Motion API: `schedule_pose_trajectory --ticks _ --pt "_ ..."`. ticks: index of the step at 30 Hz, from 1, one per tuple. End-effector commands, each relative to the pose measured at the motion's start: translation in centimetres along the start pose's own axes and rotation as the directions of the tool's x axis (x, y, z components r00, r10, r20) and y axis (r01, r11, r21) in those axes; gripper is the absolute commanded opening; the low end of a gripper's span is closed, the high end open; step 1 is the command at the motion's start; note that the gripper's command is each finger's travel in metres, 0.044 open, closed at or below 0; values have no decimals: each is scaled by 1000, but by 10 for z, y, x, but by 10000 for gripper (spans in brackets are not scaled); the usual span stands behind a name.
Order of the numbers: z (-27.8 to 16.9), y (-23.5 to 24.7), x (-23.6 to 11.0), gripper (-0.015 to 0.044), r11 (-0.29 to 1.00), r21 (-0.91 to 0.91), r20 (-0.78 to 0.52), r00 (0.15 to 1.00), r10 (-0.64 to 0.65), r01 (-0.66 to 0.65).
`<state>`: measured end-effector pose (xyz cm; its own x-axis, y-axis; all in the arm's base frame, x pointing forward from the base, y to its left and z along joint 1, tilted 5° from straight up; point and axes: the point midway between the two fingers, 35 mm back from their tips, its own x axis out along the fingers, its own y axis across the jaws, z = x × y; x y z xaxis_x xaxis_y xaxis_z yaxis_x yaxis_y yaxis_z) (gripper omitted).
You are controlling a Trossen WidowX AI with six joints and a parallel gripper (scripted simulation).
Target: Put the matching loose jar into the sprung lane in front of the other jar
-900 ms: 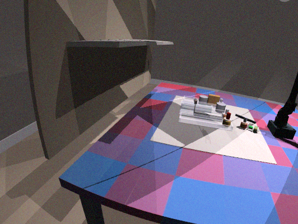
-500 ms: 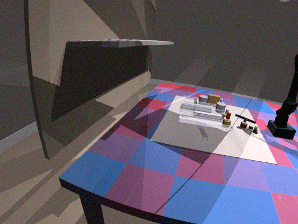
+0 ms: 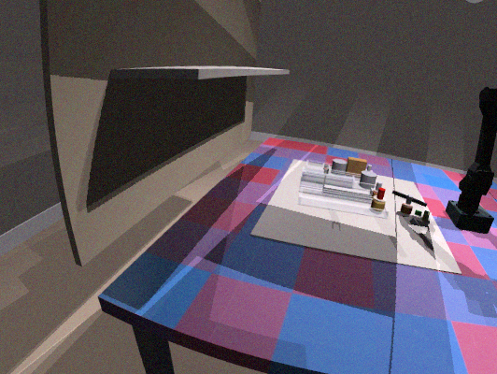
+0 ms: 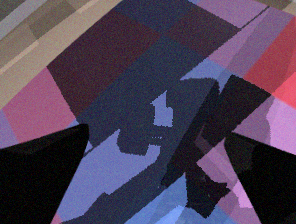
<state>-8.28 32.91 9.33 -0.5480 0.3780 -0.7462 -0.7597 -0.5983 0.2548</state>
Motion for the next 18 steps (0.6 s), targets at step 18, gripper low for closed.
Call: schedule_pose_trajectory --ticks 18 --pt "-221 -114 -228 440 -53 849 -490 746 -450 526"
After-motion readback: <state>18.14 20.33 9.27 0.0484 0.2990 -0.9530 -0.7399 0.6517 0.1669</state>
